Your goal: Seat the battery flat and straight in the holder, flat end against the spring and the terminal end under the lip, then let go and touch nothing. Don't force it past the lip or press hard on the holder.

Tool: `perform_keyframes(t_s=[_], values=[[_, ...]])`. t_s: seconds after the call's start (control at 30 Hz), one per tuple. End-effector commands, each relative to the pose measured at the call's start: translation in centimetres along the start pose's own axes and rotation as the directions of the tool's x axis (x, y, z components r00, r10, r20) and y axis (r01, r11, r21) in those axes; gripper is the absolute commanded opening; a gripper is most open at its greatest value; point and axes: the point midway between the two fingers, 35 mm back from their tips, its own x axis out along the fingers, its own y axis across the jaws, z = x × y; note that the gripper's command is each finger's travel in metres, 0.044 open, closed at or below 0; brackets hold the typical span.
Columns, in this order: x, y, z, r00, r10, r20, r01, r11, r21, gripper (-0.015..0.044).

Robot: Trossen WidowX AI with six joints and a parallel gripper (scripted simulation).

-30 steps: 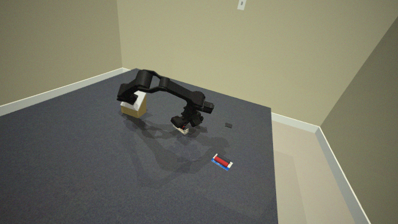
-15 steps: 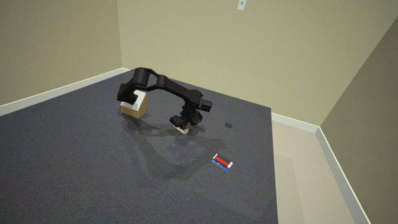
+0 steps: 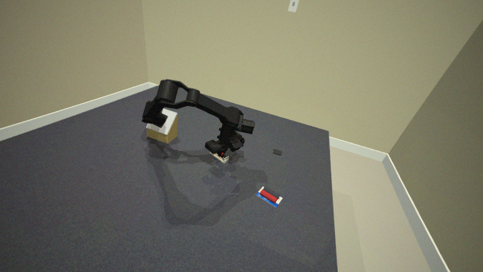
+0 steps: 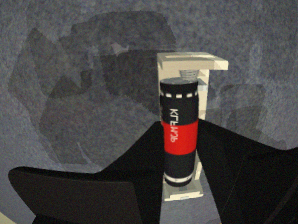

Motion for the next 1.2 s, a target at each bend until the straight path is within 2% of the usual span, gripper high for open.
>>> perform_keyframes(t_s=[0.0,1.17], values=[[0.36,-0.27,0.01,1.000,-0.008,0.027,0.008,1.000,0.006,0.0062],[0.55,-0.43,-0.58,0.982,0.009,0.190,-0.011,1.000,0.008,0.0062]])
